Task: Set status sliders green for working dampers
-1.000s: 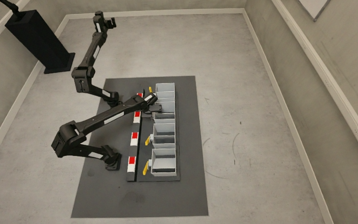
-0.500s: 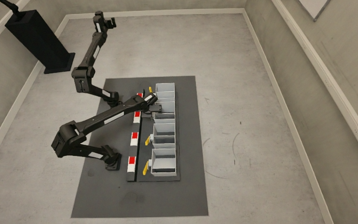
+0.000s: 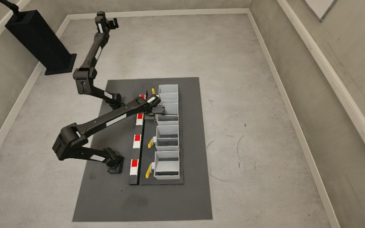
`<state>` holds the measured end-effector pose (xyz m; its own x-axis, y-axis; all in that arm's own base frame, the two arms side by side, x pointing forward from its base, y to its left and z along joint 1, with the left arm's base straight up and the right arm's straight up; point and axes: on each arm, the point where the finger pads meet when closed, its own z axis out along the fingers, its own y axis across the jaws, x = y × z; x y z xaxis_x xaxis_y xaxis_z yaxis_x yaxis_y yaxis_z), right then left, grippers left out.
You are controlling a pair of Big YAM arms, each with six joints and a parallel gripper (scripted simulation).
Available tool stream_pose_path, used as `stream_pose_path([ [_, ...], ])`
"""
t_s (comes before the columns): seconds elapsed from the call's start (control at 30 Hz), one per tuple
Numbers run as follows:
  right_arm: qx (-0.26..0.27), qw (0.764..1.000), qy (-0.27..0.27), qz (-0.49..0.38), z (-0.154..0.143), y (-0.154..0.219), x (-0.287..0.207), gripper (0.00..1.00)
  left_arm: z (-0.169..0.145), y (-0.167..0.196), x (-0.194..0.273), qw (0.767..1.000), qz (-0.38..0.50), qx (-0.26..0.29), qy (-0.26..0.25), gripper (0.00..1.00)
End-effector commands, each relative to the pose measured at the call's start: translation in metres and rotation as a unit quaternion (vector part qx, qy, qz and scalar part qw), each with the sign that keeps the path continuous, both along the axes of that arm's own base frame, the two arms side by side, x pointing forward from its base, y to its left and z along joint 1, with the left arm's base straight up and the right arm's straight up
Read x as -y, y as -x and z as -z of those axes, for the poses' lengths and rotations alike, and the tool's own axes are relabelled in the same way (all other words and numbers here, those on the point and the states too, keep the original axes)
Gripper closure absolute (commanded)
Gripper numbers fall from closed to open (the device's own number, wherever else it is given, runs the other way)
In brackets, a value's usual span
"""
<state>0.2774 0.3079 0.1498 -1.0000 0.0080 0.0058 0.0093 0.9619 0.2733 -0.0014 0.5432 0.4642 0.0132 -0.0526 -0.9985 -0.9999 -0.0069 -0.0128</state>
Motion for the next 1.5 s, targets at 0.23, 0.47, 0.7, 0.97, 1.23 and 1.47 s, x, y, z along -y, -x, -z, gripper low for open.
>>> stream_pose_path([
  [0.23,0.018,1.000,-0.017,0.001,-0.0150,-0.0052,-0.0090,0.64,-0.0363,0.0036,-0.0017,1.000,-0.002,-0.007,-0.026,0.00],
  [0.47,0.018,1.000,-0.017,0.000,-0.0150,-0.0051,-0.0090,0.83,-0.0363,0.0036,-0.0017,1.000,-0.002,-0.007,-0.026,0.00],
  [0.7,0.018,1.000,-0.017,0.000,-0.0150,-0.0051,-0.0090,0.83,-0.0363,0.0036,-0.0017,1.000,-0.002,-0.007,-0.026,0.00],
  [0.97,0.018,1.000,-0.017,0.000,-0.0150,-0.0051,-0.0090,0.83,-0.0363,0.0036,-0.0017,1.000,-0.002,-0.007,-0.026,0.00],
  [1.23,0.018,1.000,-0.017,0.000,-0.0150,-0.0051,-0.0090,0.83,-0.0363,0.0036,-0.0017,1.000,-0.002,-0.007,-0.026,0.00],
  [1.47,0.018,1.000,-0.017,0.000,-0.0150,-0.0051,-0.0090,0.83,-0.0363,0.0036,-0.0017,1.000,-0.002,-0.007,-0.026,0.00],
])
